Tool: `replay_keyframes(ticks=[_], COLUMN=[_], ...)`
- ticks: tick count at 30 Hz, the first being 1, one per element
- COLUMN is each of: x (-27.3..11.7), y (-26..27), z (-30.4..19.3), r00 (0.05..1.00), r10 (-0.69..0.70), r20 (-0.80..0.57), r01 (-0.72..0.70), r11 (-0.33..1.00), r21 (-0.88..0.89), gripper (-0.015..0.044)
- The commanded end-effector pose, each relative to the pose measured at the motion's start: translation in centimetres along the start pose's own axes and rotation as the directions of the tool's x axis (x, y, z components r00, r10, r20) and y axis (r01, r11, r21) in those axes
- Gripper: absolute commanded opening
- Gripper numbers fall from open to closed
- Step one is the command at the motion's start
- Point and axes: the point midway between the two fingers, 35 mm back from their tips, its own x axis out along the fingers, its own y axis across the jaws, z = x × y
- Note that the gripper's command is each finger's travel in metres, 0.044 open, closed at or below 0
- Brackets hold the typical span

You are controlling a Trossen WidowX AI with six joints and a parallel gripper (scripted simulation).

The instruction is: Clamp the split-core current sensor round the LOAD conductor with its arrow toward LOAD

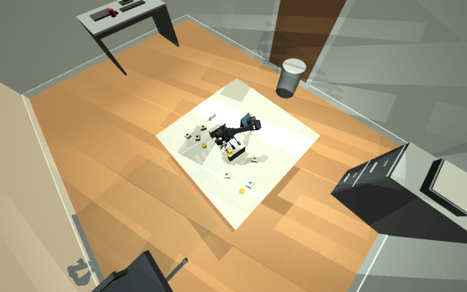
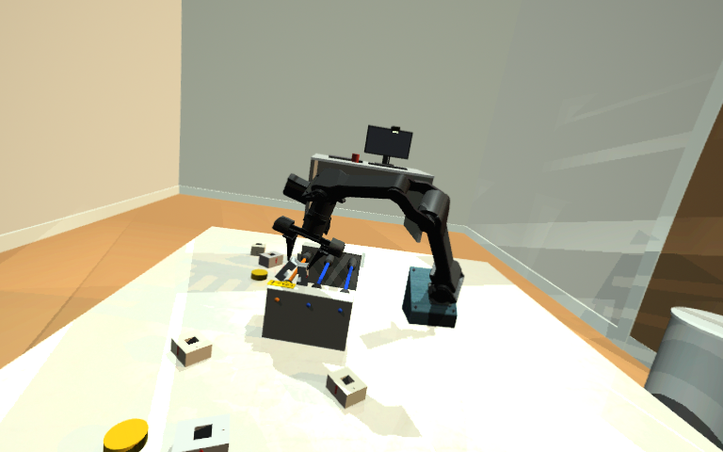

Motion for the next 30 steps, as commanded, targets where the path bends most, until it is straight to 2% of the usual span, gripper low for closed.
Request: replay_keyframes(ticks=[1, 30], x=[0.66, 0.32], y=[-0.02, -0.02], z=[0.03, -0.02], r00=[1.000, 1.000], r10=[0.003, 0.000], r20=[-0.005, 0.000], r01=[-0.003, 0.000], r11=[1.000, 1.000], r21=[0.009, 0.000], gripper=[0.0000, 0.0000])
